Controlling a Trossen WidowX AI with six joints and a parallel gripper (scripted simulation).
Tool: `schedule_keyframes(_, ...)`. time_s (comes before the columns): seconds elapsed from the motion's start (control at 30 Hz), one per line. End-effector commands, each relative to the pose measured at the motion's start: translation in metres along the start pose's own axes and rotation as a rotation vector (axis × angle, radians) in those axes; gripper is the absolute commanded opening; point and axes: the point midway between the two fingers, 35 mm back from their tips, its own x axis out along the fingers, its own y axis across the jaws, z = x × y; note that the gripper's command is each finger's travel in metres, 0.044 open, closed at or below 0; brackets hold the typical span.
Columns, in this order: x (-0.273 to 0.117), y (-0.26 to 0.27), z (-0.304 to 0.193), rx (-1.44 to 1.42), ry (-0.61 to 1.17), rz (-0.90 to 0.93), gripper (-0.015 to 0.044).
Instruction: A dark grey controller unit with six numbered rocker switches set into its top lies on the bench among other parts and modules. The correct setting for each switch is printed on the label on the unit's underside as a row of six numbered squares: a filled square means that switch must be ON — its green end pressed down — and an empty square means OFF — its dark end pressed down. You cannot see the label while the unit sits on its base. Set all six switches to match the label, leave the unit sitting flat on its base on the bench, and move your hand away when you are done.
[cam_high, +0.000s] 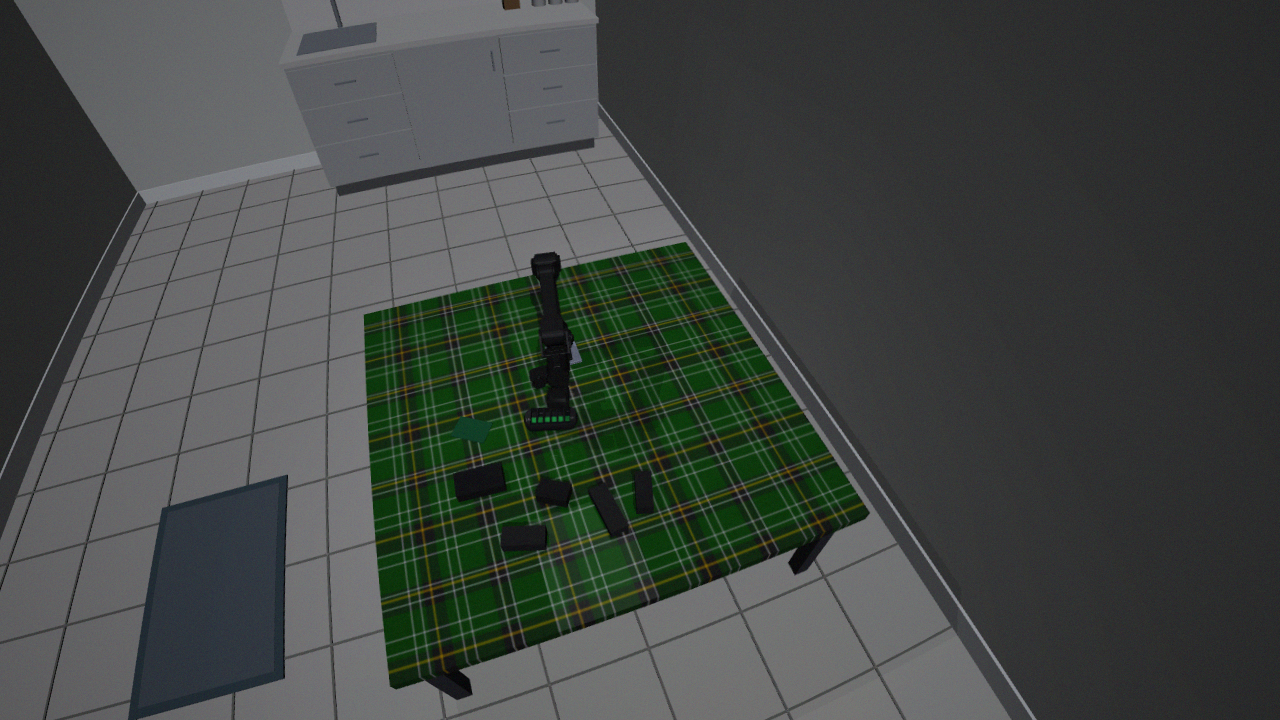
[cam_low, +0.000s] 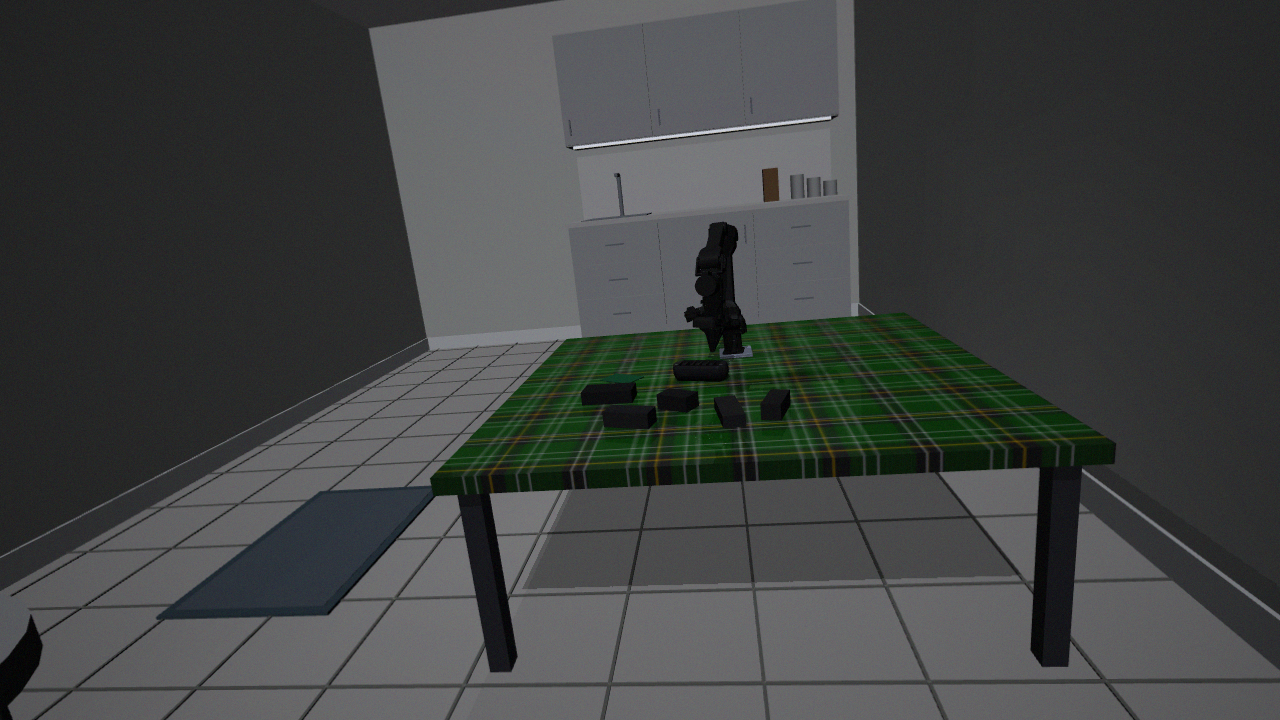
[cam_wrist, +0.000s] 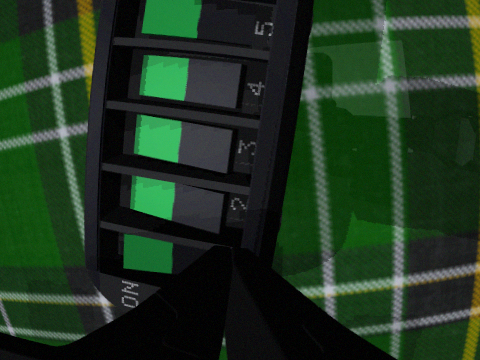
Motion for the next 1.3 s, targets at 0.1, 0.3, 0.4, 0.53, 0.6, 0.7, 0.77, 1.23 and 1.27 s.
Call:
schedule_keyframes(0.1,0.001,0.031,0.021,-0.008,-0.014,-0.143,0.0)
schedule_keyframes(0.3,0.007,0.055,0.042,-0.007,-0.008,-0.256,0.0)
schedule_keyframes(0.4,0.013,0.065,0.053,-0.006,0.002,-0.311,0.0)
schedule_keyframes(0.53,0.023,0.076,0.069,-0.004,0.019,-0.385,0.0)
schedule_keyframes(0.6,0.028,0.081,0.077,-0.001,0.027,-0.422,0.0)
schedule_keyframes(0.7,0.032,0.084,0.083,0.003,0.034,-0.45,0.0)
schedule_keyframes(0.77,0.032,0.084,0.083,0.003,0.034,-0.45,0.0)
schedule_keyframes(1.23,0.017,0.071,0.088,0.018,0.085,-0.373,0.0131)
schedule_keyframes(1.27,0.014,0.067,0.089,0.02,0.1,-0.352,0.0157)
